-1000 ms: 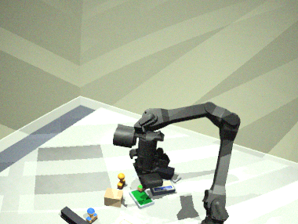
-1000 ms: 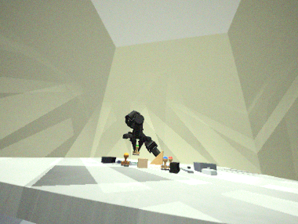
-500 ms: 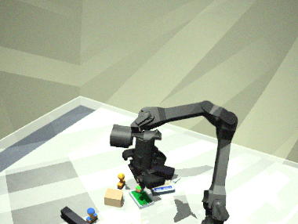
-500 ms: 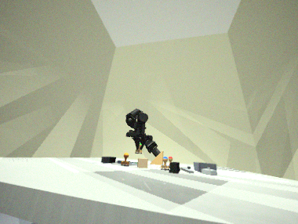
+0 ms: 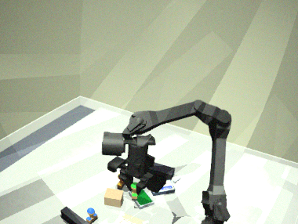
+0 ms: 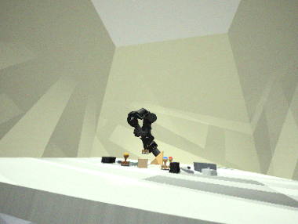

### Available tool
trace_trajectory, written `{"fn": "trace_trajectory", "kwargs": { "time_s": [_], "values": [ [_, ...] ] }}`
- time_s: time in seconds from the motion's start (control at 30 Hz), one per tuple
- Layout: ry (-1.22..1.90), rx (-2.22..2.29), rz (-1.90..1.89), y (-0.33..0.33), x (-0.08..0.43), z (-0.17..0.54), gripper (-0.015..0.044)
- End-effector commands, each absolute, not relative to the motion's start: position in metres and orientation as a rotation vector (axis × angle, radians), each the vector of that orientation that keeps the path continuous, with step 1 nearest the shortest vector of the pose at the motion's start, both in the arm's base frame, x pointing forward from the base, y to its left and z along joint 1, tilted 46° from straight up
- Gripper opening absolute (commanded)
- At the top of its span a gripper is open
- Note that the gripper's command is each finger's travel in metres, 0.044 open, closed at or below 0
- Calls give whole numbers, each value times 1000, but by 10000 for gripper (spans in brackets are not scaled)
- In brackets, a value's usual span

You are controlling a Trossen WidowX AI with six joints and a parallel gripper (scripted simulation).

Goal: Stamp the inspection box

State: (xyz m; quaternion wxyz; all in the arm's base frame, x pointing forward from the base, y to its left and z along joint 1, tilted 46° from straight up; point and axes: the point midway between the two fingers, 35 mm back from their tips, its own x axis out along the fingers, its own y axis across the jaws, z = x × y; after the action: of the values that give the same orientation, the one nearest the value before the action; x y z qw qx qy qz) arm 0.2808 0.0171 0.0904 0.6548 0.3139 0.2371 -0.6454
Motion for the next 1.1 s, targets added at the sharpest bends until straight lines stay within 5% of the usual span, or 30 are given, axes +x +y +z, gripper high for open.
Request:
{"fn": "trace_trajectory", "kwargs": {
  "time_s": [0.0, 1.07],
  "values": [
    [618, 625, -1419, 25, 280, 84, 0],
    [1132, -84, -1029, 70, 263, 31, 0]
  ]
}}
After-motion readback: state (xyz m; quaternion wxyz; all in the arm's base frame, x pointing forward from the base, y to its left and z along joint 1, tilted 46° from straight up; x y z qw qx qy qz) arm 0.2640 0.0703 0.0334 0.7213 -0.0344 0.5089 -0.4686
